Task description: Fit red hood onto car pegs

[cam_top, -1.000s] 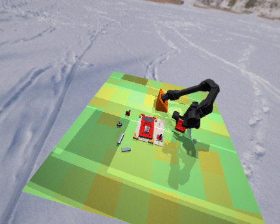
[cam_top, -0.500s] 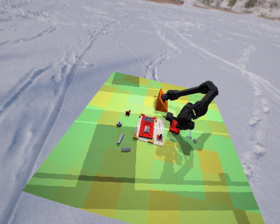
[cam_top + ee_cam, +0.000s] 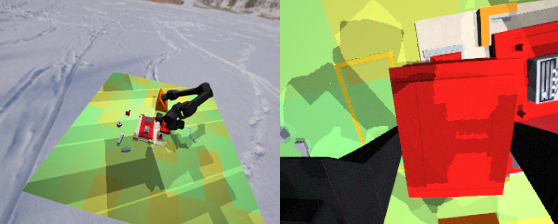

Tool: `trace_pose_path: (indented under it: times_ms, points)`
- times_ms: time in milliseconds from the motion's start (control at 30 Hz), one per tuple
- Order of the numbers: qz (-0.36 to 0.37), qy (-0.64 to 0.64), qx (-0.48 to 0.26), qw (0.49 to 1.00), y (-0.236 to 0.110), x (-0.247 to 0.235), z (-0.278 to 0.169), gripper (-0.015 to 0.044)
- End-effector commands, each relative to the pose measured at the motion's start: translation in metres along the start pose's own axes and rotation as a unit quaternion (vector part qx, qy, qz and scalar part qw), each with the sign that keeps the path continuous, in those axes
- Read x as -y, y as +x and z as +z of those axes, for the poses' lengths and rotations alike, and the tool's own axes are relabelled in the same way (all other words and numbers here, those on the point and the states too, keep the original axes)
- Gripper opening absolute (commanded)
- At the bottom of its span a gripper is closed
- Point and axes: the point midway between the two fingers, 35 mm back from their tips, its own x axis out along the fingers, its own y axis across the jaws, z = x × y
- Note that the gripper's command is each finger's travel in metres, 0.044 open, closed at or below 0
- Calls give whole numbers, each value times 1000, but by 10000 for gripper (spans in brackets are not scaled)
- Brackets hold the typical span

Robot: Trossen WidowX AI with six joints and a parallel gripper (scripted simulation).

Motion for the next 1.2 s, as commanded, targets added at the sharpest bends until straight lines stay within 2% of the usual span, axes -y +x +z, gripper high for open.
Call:
trace_pose_path:
  times_ms: [0, 633, 900, 1167]
  points:
    - [-3, -12, -1, 1000, 0, 18, 6, 0]
    - [5, -69, -3, 998, 6, 115, 17, 0]
    - [5, -71, -3, 997, 13, 117, 17, 0]
    - [6, -71, -2, 997, 52, 119, 17, 0]
